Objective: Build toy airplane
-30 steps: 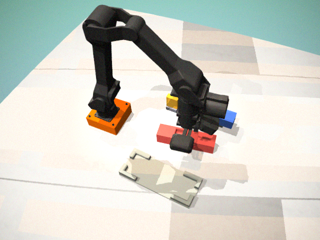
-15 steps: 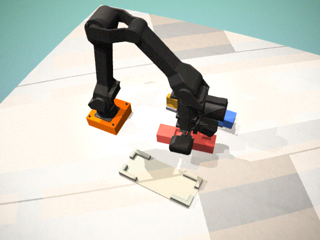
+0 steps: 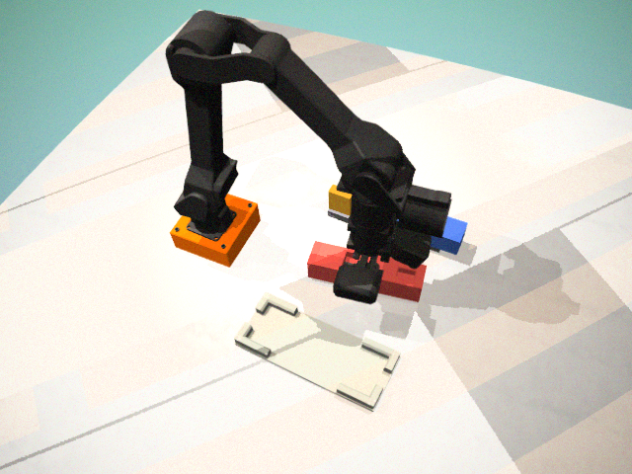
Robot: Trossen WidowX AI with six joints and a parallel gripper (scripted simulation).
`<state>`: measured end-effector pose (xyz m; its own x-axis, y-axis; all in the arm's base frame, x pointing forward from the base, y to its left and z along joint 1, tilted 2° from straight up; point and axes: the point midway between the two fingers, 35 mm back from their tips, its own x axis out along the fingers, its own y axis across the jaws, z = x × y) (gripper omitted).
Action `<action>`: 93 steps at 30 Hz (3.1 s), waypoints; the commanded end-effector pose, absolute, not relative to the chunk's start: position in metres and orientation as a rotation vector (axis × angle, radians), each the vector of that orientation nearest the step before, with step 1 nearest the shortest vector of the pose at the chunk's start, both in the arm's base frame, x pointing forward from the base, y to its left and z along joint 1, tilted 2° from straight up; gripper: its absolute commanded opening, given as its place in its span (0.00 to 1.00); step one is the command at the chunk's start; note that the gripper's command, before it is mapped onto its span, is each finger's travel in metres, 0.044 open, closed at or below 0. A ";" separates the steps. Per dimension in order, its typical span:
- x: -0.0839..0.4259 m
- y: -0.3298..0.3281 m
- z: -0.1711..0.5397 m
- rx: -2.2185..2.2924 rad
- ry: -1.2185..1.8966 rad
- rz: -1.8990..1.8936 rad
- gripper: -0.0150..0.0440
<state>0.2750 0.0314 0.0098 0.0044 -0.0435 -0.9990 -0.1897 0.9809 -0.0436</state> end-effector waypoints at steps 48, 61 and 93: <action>0.278 0.011 0.122 -0.153 1.549 0.091 0.25; 0.279 -0.029 0.105 -0.110 1.550 0.045 0.25; 0.257 -0.111 0.071 -0.023 1.550 -0.053 0.39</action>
<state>0.2583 -0.1095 0.0726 0.0187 -0.0517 -0.9985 0.0230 0.9984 -0.0512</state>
